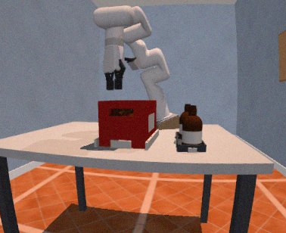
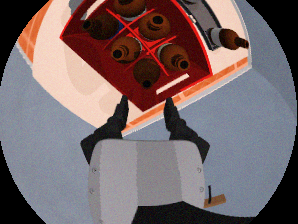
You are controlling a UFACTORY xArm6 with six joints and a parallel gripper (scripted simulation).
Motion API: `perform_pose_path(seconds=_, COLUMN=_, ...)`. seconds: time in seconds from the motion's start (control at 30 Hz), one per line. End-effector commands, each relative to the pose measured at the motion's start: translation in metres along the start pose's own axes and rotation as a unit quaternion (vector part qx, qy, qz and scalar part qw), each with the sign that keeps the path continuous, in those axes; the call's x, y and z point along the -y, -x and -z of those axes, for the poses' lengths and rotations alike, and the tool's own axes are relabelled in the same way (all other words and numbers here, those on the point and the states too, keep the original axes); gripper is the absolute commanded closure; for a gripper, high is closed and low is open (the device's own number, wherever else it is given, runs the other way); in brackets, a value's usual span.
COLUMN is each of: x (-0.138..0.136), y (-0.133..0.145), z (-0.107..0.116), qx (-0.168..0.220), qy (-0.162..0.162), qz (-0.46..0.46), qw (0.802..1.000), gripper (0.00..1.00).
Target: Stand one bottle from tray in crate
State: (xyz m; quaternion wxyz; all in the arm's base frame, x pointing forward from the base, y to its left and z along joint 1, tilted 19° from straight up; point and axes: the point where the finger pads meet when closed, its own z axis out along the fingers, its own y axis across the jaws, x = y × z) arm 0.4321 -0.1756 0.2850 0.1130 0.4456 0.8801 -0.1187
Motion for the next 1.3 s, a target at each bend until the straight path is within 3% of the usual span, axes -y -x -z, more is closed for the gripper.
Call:
perform_pose_path(seconds=0.0, x=-0.0003, y=0.0005, z=0.0060, qx=0.001, qy=0.001, qz=0.000, qw=1.000, gripper=0.35)
perform_pose_path(seconds=0.33, x=-0.0003, y=0.0005, z=0.0075, qx=0.001, qy=0.001, qz=0.000, qw=1.000, gripper=0.35)
perform_pose_path(seconds=0.37, x=-0.0003, y=0.0005, z=0.0075, qx=0.001, qy=0.001, qz=0.000, qw=1.000, gripper=1.00)
perform_pose_path(seconds=1.27, x=-0.0003, y=0.0005, z=0.0075, qx=0.001, qy=0.001, qz=0.000, qw=1.000, gripper=1.00)
